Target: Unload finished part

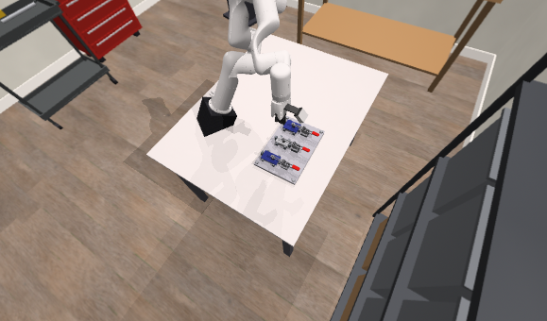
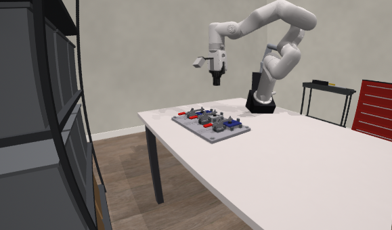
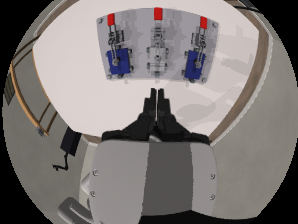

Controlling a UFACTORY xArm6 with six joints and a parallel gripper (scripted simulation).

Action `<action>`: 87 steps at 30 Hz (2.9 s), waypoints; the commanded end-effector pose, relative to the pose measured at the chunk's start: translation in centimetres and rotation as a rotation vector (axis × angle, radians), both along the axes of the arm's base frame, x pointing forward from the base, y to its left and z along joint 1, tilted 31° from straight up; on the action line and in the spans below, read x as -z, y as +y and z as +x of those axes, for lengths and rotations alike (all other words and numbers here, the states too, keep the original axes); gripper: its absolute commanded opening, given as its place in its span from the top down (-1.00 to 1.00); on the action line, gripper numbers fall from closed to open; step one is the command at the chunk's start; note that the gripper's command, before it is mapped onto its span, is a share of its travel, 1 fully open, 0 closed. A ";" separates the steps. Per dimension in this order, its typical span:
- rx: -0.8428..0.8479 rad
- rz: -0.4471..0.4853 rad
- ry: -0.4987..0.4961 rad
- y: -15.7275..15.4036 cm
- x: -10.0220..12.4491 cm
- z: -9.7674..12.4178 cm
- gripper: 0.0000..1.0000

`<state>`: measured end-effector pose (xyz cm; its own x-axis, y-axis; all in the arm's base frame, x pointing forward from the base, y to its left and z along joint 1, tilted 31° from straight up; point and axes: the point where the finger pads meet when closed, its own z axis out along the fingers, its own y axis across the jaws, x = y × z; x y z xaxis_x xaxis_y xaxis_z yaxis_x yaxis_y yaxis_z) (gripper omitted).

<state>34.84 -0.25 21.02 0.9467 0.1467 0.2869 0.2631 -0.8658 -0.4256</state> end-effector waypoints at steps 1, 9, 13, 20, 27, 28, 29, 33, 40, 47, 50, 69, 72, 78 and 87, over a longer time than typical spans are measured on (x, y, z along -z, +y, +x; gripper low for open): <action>0.001 -0.001 -0.003 -0.1 -0.1 0.1 1.00; 0.001 -0.001 -0.003 -0.1 -0.1 0.1 1.00; 0.001 -0.001 -0.003 -0.1 -0.1 0.1 1.00; 0.001 -0.001 -0.003 -0.1 -0.1 0.1 -1.00; 0.001 -0.001 -0.003 -0.1 -0.1 0.1 -1.00; 0.001 -0.001 -0.003 -0.1 -0.1 0.1 -1.00; 0.001 -0.001 -0.003 -0.1 -0.1 0.1 -1.00; 0.001 -0.001 -0.003 -0.1 -0.1 0.1 -1.00; 0.001 -0.001 -0.003 -0.1 -0.1 0.1 -1.00; 0.001 -0.001 -0.003 -0.1 -0.1 0.1 -1.00; 0.001 -0.001 -0.003 -0.1 -0.1 0.1 -1.00; 0.001 -0.001 -0.003 -0.1 -0.1 0.1 0.05; 0.001 -0.001 -0.003 -0.1 -0.1 0.1 0.05; 0.001 -0.001 -0.003 -0.1 -0.1 0.1 0.05; 0.001 -0.001 -0.003 -0.1 -0.1 0.1 0.05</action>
<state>34.84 -0.25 21.02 0.9467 0.1465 0.2867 0.2629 -0.8659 -0.4256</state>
